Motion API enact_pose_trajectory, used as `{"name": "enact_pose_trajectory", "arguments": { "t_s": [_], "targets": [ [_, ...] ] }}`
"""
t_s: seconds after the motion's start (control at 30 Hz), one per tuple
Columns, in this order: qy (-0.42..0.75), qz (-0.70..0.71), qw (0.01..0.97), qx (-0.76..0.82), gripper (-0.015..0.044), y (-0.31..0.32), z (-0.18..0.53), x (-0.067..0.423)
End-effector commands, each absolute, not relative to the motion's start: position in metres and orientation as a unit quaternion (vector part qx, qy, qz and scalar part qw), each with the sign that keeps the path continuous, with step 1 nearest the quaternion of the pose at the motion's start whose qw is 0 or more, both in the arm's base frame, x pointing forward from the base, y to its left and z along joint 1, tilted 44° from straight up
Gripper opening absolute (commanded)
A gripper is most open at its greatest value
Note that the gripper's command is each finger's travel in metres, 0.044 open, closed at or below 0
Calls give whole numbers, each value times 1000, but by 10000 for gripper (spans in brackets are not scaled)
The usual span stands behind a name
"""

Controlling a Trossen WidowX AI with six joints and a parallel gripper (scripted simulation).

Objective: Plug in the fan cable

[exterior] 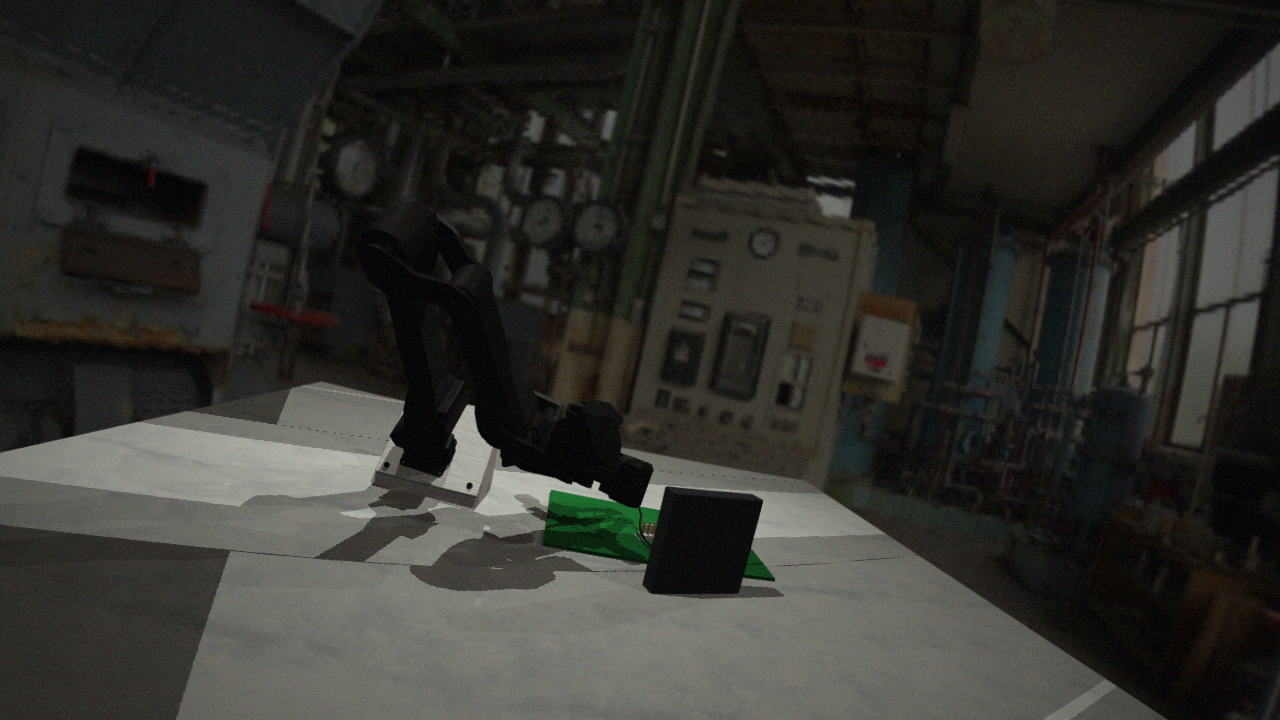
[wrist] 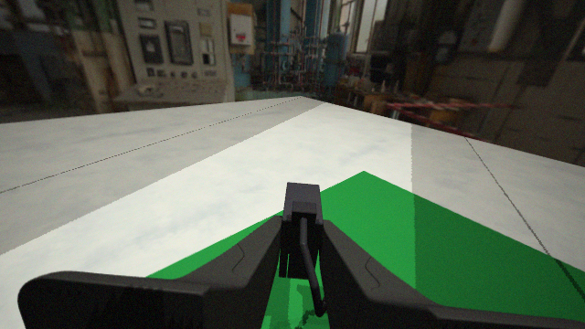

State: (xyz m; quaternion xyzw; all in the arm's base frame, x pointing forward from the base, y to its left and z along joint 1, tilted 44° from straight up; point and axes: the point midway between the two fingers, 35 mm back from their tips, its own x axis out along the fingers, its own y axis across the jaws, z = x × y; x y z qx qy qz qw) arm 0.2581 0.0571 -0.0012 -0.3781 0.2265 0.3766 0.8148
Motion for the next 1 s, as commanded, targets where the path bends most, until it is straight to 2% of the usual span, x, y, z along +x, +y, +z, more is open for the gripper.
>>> {"name": "enact_pose_trajectory", "arguments": {
  "t_s": [0.0, 0.97],
  "targets": [
    [225, 380, 814, -378, 0, 56, -4, 257],
    [225, 380, 813, -378, 0, 36, -25, 258]
  ]
}}
